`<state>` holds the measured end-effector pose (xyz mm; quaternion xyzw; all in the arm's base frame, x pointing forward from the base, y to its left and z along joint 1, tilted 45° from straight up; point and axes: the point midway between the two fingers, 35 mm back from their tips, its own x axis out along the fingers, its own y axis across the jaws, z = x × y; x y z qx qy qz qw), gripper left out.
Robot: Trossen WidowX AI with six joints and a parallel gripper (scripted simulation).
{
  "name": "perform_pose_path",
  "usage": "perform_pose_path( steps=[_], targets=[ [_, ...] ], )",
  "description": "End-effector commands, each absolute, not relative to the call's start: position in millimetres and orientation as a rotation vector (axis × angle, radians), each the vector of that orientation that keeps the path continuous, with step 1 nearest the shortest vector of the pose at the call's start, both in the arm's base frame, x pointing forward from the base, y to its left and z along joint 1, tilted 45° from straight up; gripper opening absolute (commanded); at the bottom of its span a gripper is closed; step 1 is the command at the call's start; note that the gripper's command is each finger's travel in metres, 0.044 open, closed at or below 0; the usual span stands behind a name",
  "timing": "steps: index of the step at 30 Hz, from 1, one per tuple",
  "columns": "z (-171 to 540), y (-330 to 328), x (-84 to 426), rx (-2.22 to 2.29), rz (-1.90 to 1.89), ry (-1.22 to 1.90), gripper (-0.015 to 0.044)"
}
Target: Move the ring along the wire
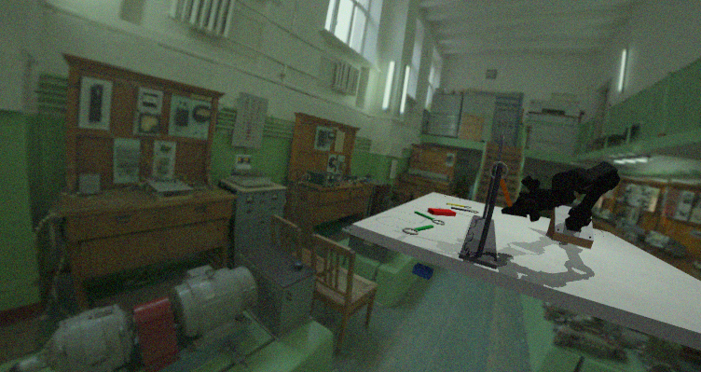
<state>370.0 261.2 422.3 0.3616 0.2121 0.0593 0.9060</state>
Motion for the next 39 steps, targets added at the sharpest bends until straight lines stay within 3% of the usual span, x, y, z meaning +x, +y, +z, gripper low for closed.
perform_pose_path(
  steps=[1,39],
  targets=[
    [414.0,254.4,369.8,0.705,0.109,0.450,-0.0150],
    [373.1,140.5,361.1,-0.065,-0.108,0.497,-0.0150]
  ],
)
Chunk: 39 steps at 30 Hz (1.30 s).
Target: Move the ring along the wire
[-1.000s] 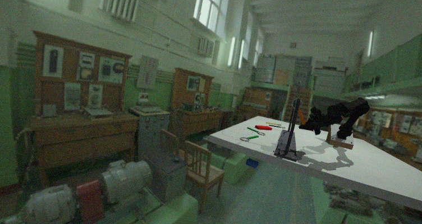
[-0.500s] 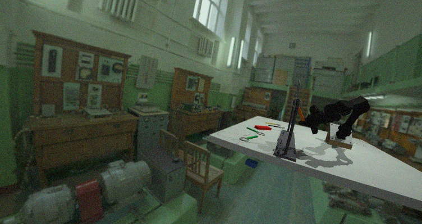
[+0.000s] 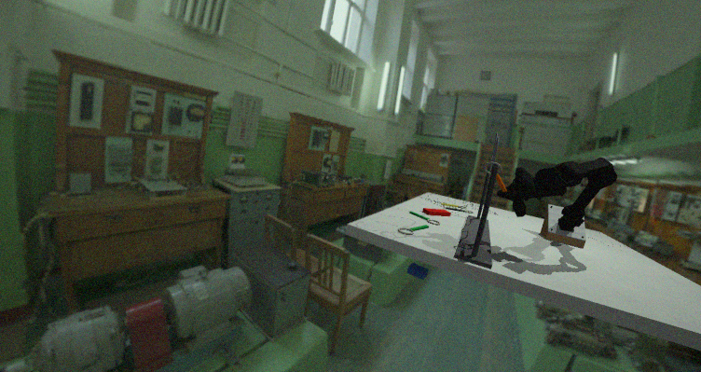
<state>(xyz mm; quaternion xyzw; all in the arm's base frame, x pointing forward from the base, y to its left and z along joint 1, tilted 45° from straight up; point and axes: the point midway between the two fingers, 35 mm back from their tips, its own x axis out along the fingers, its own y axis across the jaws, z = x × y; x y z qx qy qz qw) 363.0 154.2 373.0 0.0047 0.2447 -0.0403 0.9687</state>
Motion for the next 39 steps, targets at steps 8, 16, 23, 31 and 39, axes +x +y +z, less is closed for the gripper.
perform_pose_path(
  steps=[8,16,23,31,39],
  targets=[
    [378.6,111.2,358.6,-0.260,-0.159,0.502,-0.0150],
    [389.9,83.5,356.1,-0.454,-0.210,0.503,-0.0150],
    [401.2,65.6,354.4,-0.591,-0.244,0.502,-0.0150],
    [410.9,53.6,353.2,-0.688,-0.268,0.501,-0.0150],
    [420.5,43.9,352.2,-0.771,-0.288,0.500,-0.0150]
  ],
)
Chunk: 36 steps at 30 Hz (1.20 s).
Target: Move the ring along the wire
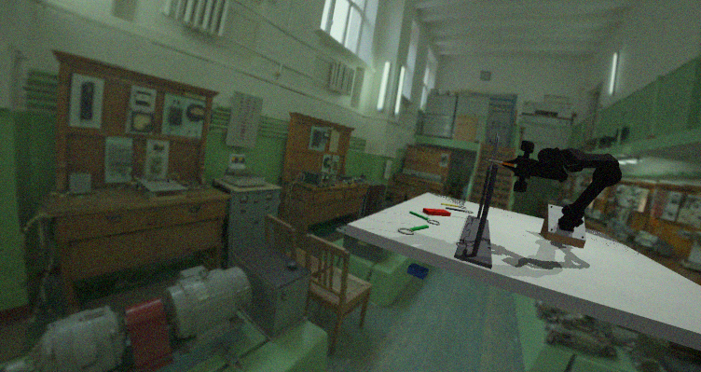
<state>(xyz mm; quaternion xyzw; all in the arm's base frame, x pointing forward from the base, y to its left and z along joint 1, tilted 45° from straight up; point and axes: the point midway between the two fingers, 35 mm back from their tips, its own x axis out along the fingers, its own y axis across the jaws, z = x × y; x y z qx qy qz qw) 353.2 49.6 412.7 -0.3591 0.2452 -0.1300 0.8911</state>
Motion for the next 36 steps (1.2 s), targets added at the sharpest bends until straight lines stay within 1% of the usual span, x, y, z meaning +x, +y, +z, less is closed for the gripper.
perform_pose_path(
  steps=[1,36],
  targets=[
    [421.8,42.8,352.1,-0.782,-0.290,0.500,-0.0150],
    [451.3,23.4,350.0,-0.930,-0.318,0.502,-0.0150]
  ],
)
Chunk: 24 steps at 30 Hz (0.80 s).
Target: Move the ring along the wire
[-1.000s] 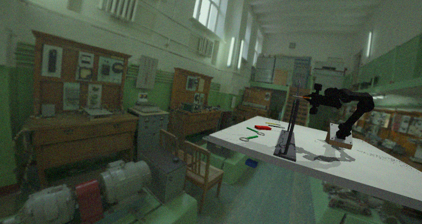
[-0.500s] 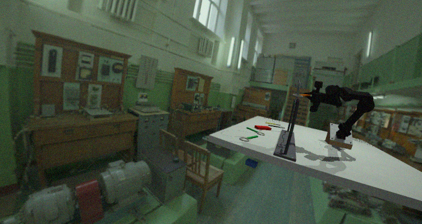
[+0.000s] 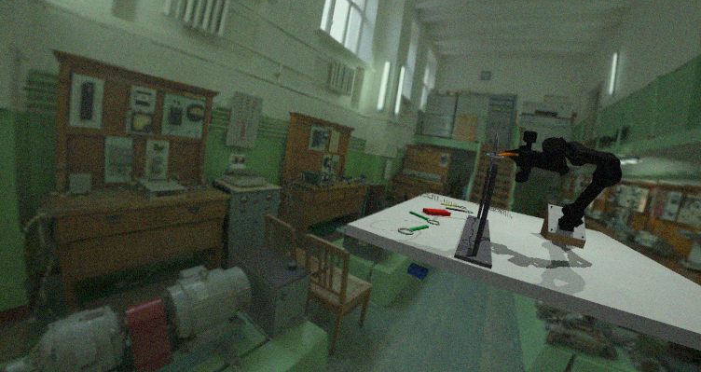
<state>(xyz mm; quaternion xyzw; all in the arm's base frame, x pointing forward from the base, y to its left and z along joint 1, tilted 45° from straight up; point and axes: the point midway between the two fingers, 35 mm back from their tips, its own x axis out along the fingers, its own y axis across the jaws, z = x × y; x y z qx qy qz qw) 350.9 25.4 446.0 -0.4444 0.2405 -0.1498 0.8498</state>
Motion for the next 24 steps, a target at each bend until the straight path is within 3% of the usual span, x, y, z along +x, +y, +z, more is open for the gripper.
perform_pose_path(
  steps=[1,24],
  targets=[
    [451.8,23.2,350.0,-0.928,-0.317,0.502,-0.0150],
    [446.3,29.2,350.7,-0.711,-0.252,0.512,-0.0150]
  ],
)
